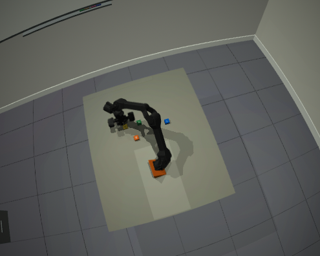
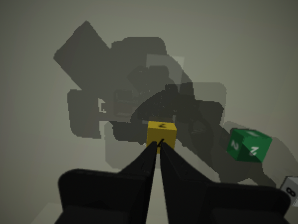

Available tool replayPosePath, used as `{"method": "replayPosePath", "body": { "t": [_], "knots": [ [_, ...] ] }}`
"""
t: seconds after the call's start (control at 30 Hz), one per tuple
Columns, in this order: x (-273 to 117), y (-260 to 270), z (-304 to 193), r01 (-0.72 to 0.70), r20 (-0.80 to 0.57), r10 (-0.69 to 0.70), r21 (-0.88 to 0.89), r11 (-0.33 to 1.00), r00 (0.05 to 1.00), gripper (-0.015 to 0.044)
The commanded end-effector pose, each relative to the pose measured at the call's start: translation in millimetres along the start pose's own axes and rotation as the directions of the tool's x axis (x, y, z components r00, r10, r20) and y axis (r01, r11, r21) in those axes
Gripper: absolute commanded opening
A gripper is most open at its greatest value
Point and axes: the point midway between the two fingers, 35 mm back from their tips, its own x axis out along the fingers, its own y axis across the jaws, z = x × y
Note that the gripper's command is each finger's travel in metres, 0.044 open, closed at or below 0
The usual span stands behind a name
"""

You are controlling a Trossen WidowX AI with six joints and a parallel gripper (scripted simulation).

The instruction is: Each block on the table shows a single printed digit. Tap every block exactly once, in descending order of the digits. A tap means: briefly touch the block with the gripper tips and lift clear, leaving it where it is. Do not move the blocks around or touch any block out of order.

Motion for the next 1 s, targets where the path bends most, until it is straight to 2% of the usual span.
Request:
{"method": "replayPosePath", "body": {
  "t": [0.0,0.67,0.8,0.97],
  "knots": [
    [1,0,1,-0.003,0.016,0.003,-0.002,1.000,1.000,0.0020],
    [24,0,2,-0.002,0.016,0.002,-0.002,1.000,1.000,0.0020],
    [-4,0,1,-0.004,0.016,0.004,-0.002,1.000,1.000,0.0020],
    [-8,0,1,-0.003,0.017,0.003,-0.004,1.000,1.000,0.0020]
  ]
}}
